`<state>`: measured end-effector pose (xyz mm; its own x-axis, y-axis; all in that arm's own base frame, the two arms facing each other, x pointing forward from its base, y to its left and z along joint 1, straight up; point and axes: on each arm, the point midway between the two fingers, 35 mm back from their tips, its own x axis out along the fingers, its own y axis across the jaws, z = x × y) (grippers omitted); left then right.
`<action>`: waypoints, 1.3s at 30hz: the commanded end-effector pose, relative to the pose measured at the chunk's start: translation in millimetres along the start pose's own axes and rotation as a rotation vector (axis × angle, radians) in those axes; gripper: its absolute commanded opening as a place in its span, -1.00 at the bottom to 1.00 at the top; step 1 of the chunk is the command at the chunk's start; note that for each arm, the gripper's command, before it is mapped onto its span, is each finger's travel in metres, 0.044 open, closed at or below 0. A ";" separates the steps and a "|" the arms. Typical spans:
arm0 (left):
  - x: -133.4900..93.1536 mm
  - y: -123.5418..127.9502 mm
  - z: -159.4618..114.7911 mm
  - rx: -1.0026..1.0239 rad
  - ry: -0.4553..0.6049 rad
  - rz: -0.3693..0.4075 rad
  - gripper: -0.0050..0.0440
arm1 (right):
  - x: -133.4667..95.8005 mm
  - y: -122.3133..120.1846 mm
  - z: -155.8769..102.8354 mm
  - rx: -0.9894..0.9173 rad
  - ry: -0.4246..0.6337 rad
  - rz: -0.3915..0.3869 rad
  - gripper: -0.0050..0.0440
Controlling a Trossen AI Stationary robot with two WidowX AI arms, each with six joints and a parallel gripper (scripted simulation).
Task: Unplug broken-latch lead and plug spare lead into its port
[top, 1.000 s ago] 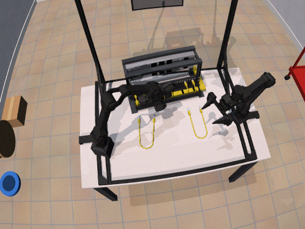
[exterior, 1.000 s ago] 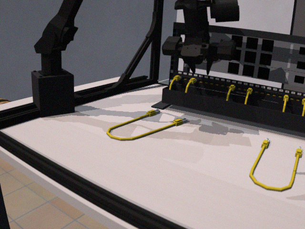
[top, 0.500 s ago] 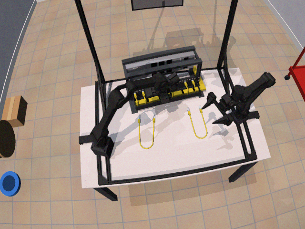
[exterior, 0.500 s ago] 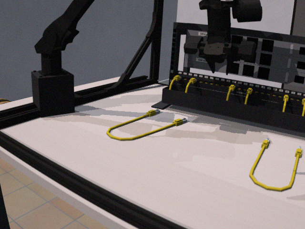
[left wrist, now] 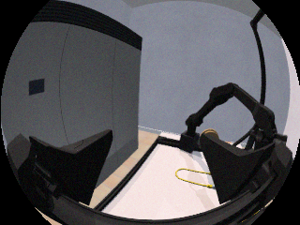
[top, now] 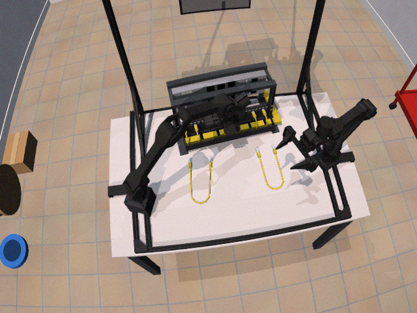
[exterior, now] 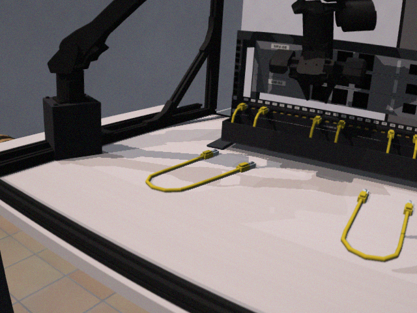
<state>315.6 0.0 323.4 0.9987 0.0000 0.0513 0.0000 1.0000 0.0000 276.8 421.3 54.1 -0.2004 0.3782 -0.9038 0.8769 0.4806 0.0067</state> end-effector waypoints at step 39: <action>0.0 0.0 0.0 0.000 0.000 0.000 1.00 | 63.9 2.0 2.2 0.007 -0.006 -0.004 -0.08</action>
<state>315.6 0.0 323.4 0.9987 0.0000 0.0513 0.0000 1.0000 0.0000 266.8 444.9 -2.3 -0.2020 0.3744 -0.9050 0.8782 0.4783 0.0019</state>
